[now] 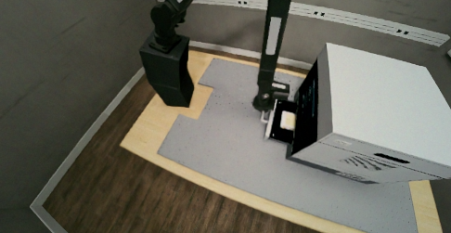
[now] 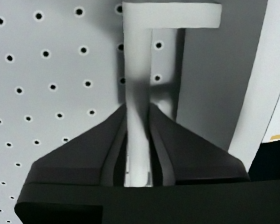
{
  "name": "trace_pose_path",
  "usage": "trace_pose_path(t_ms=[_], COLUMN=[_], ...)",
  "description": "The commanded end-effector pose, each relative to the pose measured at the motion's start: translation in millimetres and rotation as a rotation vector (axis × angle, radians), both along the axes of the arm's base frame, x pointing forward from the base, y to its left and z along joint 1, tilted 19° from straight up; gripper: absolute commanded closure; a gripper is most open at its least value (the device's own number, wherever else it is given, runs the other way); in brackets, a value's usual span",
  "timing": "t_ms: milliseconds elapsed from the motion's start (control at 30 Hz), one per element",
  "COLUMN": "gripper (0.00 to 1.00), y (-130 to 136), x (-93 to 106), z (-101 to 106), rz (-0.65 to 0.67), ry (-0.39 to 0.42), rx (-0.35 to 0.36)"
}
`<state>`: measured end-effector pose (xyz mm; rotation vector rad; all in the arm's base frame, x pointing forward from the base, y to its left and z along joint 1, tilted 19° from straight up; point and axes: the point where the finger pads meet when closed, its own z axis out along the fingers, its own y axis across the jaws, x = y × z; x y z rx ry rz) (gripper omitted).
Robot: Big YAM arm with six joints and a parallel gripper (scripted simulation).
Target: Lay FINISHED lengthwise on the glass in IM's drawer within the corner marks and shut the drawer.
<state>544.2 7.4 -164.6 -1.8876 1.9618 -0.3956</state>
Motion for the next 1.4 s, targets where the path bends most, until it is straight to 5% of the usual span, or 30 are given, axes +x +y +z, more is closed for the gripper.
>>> trace_pose_path(t_ms=[0,833,900,1367], gripper=[0.93,0.93,0.93,0.93], y=[-3.4,-3.4,-1.7,-3.9], x=[16.6,16.6,8.8,29.4], z=[2.0,2.0,-2.5,4.0], rz=[0.000,0.000,-0.017,-0.014], ry=[-0.030,-0.030,-0.080,-0.094], rx=[-0.003,-0.003,0.001,-0.003])
